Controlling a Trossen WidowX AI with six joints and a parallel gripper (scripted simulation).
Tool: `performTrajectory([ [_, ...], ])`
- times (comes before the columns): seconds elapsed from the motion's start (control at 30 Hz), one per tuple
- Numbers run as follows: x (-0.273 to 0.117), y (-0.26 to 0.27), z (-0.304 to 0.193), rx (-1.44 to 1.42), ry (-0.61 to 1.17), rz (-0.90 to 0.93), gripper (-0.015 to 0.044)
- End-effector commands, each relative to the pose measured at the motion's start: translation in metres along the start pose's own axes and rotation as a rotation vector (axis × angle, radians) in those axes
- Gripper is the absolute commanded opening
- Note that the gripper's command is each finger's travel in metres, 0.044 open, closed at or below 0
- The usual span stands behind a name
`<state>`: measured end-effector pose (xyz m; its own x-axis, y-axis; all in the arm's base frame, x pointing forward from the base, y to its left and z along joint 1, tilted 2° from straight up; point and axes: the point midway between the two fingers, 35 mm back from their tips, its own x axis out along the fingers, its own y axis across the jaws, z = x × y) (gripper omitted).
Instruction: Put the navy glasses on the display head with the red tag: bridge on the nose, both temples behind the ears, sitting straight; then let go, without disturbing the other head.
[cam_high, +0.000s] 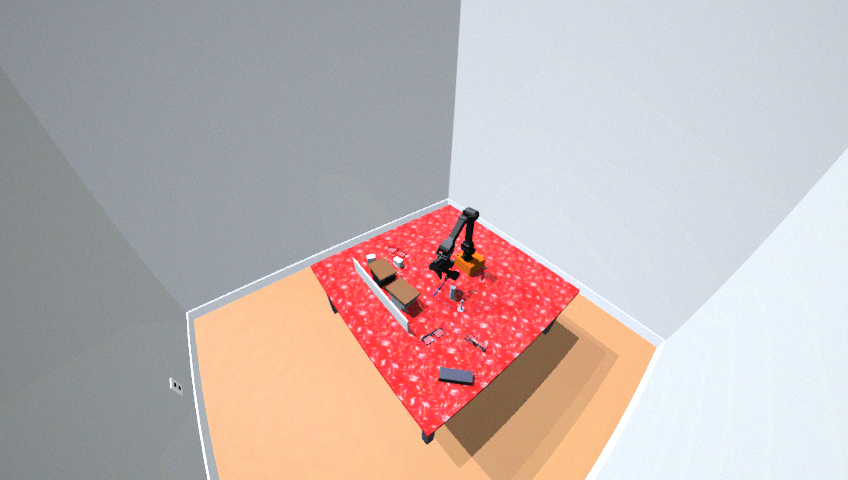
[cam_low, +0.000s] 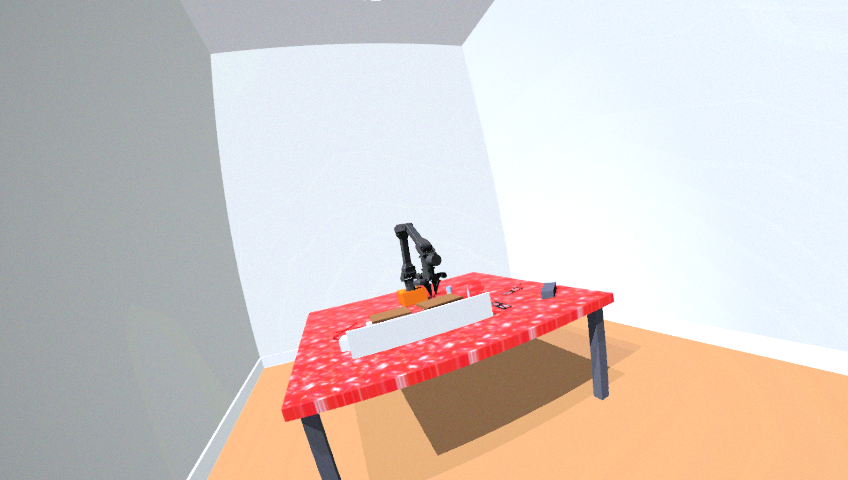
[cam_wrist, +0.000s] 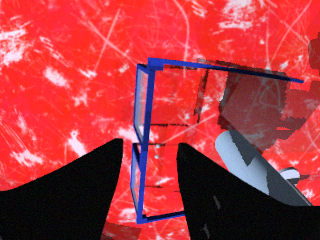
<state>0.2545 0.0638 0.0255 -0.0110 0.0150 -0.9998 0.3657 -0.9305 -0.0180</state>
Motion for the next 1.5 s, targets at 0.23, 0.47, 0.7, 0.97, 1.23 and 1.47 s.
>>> performTrajectory([
  [0.23, 0.019, 0.000, 0.001, 0.003, -0.008, 0.002, 0.0140],
  [0.47, 0.030, 0.000, 0.001, 0.003, -0.008, 0.002, 0.0140],
  [0.7, 0.042, 0.000, 0.001, 0.003, -0.008, 0.002, 0.0140],
  [0.97, 0.055, 0.000, 0.002, 0.003, -0.009, 0.002, 0.0140],
  [1.23, 0.057, 0.000, 0.003, 0.003, -0.009, 0.002, 0.0140],
  [1.47, 0.057, 0.000, 0.003, 0.003, -0.009, 0.002, 0.0140],
])
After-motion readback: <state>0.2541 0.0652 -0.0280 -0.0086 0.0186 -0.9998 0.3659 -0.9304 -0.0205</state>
